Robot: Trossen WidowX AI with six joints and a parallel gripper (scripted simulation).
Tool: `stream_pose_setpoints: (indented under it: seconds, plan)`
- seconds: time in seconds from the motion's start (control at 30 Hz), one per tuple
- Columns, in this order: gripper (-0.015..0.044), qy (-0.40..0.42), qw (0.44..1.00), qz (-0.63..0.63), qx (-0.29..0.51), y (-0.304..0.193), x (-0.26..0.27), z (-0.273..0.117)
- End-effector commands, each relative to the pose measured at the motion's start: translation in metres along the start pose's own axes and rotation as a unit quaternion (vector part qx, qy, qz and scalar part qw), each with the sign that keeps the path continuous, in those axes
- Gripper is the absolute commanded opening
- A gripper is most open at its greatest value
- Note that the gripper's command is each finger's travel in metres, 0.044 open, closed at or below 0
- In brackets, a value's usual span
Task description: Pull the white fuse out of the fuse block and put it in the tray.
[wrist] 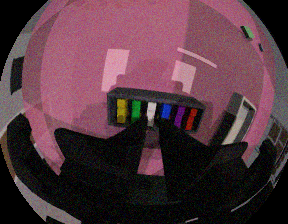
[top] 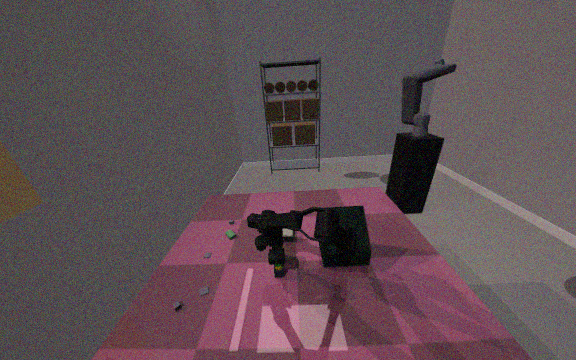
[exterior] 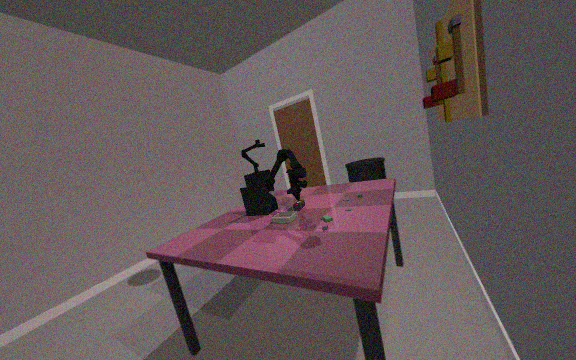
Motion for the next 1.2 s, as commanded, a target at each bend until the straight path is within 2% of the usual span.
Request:
stream_pose_setpoints:
  seconds: [0.0,1.17]
  plan:
    - [0.0061,0.004,1.000,0.003,0.001,-0.001,0.001,0.005]
    - [0.0061,0.004,1.000,0.003,0.001,-0.001,0.002,0.021]
Point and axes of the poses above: the point midway between the two fingers, 35 mm back from their tips, its own z axis out along the fingers, its own x axis across the jaws, y = z × x, the point moved 2 cm from there along -z, back along the fingers, and after that the axes turned 10 degrees about -z, right-handed, at the moved point
